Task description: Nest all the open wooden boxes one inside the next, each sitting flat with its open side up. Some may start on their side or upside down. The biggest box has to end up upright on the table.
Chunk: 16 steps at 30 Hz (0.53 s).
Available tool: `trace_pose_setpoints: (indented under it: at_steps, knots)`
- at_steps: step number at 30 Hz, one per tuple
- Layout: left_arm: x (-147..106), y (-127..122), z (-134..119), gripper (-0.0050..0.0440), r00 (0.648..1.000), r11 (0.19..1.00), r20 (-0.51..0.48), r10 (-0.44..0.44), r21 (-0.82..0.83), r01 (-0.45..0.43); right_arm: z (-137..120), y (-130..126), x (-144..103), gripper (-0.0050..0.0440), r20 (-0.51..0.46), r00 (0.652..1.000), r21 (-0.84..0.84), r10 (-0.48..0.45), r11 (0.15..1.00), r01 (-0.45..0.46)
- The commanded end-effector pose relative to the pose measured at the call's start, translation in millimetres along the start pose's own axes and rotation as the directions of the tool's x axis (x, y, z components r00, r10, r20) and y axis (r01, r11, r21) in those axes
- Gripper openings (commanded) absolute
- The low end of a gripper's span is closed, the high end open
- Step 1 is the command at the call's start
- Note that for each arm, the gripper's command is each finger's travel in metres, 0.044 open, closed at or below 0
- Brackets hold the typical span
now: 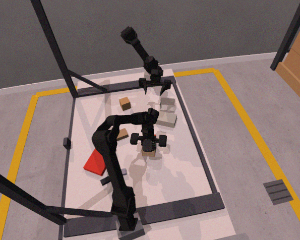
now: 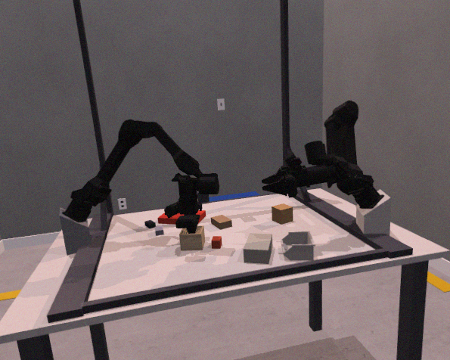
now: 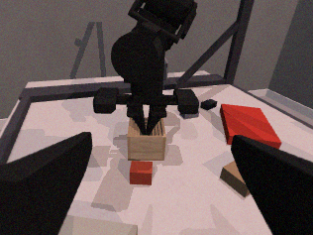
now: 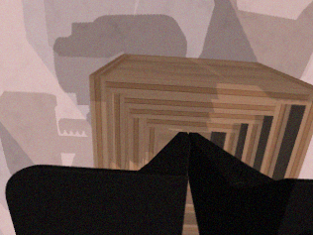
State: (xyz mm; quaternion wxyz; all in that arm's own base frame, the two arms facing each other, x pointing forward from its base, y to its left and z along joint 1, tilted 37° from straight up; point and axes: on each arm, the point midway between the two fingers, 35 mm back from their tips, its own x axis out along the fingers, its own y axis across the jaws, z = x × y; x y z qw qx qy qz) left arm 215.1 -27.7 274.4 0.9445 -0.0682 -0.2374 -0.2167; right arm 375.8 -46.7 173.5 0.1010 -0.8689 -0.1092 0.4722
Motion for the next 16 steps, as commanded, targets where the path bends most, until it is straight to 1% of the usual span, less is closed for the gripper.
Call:
trace_pose_setpoints:
  at_steps: [1,4,5,8,12,15,16]
  knots:
    - [-0.6,0.2,-1.3,0.0400,1.000,1.000,-0.003,0.001,-0.007,-0.001,-7.5,-2.5,-11.1,0.0000,-0.031,0.999,-0.033,0.006,0.999,-0.007]
    - [-0.6,0.2,-1.3,0.0400,1.000,1.000,-0.003,0.001,-0.007,-0.001,-10.0,-3.2,-19.5,0.0000,-0.043,0.999,-0.201,0.006,0.979,-0.015]
    - [-0.6,0.2,-1.3,0.0400,1.000,1.000,-0.003,0.001,-0.007,-0.001,-10.2,-3.0,-22.0,-0.0001,-0.043,0.999,-0.285,0.007,0.958,-0.019]
    - [-0.6,0.2,-1.3,0.0400,1.000,1.000,-0.003,0.001,-0.007,-0.001,-10.6,-2.7,-27.7,-0.0002,-0.043,0.999,-0.424,0.007,0.905,-0.025]
    - [-0.6,0.2,-1.3,0.0400,1.000,1.000,-0.003,0.001,-0.007,-0.001,-9.6,-0.7,-29.1,-0.0004,-0.031,1.000,-0.587,0.005,0.809,-0.023]
    - [-0.6,0.2,-1.3,0.0400,1.000,1.000,-0.003,0.001,-0.007,-0.001,-10.9,-2.1,-36.9,-0.0005,-0.041,0.999,-0.702,0.008,0.712,-0.034]
    - [-0.6,0.2,-1.3,0.0400,1.000,1.000,-0.003,0.001,-0.007,-0.001,-11.1,-2.2,-38.7,-0.0013,-0.042,0.999,-0.736,0.008,0.676,-0.036]
